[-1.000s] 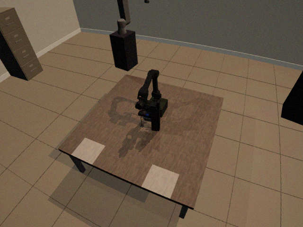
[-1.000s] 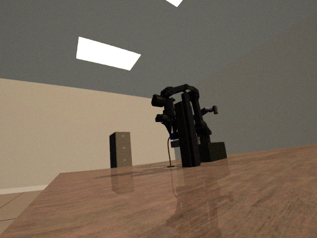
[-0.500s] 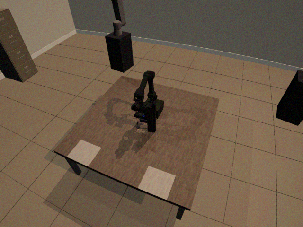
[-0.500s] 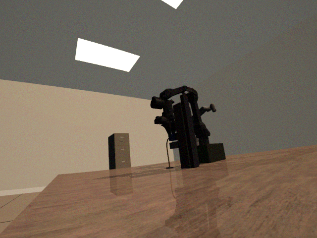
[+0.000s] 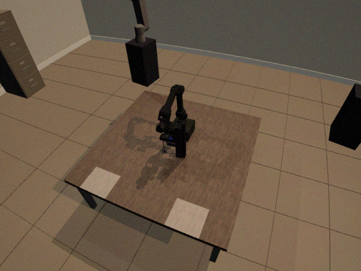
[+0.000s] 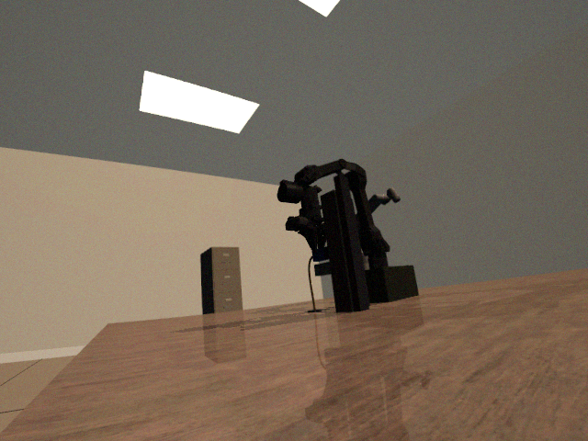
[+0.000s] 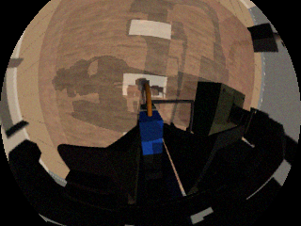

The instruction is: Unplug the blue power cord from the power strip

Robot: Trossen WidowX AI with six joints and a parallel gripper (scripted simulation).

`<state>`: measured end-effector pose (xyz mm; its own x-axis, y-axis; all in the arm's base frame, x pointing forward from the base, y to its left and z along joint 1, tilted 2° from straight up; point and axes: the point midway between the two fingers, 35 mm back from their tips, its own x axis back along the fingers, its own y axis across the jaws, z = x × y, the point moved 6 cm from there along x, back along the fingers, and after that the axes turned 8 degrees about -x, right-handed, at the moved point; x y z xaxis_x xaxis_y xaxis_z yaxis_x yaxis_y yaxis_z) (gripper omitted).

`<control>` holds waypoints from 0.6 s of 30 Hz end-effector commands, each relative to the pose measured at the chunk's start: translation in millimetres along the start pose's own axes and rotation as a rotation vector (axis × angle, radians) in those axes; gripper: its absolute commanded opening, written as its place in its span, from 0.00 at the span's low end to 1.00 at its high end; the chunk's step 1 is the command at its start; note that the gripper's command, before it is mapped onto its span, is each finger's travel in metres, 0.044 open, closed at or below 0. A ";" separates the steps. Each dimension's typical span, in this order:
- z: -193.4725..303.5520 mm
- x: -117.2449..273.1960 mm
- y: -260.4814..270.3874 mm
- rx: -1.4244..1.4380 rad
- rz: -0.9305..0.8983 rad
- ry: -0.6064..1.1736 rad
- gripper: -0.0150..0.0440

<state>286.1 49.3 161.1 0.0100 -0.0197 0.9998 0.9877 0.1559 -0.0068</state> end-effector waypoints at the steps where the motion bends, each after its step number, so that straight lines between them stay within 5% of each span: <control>1: -15.9 1.0 2.9 -0.012 -0.005 -0.034 0.25; 18: -43.2 2.2 5.3 -0.013 -0.007 -0.037 0.25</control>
<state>290.9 34.2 160.6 0.0209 -0.0461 0.9987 0.9819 0.1893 -0.0118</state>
